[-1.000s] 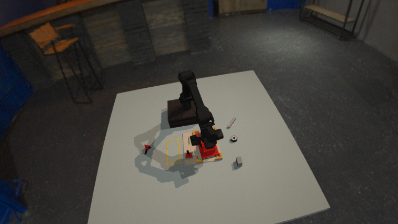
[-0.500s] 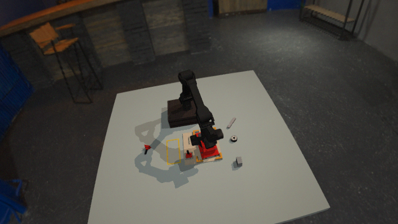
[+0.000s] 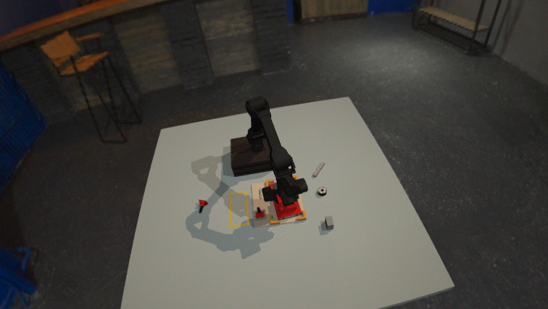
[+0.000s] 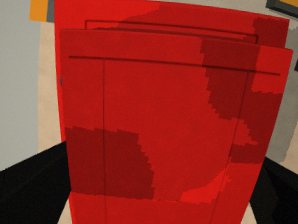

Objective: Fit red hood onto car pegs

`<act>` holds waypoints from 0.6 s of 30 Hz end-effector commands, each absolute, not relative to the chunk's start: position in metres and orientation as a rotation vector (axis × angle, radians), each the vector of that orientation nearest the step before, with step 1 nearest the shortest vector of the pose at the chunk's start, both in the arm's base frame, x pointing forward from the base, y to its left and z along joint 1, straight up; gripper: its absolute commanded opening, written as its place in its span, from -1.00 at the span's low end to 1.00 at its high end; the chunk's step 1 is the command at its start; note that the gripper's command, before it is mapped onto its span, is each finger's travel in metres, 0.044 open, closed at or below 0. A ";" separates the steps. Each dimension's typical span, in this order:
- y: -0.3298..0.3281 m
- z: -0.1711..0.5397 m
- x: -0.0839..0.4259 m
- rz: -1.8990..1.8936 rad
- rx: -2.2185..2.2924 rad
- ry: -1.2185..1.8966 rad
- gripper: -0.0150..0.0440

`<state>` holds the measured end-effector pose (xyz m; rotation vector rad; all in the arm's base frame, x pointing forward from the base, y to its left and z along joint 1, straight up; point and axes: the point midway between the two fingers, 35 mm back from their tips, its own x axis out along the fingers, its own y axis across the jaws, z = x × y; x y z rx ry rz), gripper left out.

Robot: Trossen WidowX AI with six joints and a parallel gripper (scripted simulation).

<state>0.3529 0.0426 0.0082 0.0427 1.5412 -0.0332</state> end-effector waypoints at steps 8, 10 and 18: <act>0.043 0.003 0.353 -0.035 0.042 1.540 -0.49; 0.043 0.002 0.353 -0.035 0.042 1.540 -0.49; 0.043 0.000 0.353 -0.034 0.042 1.541 -0.49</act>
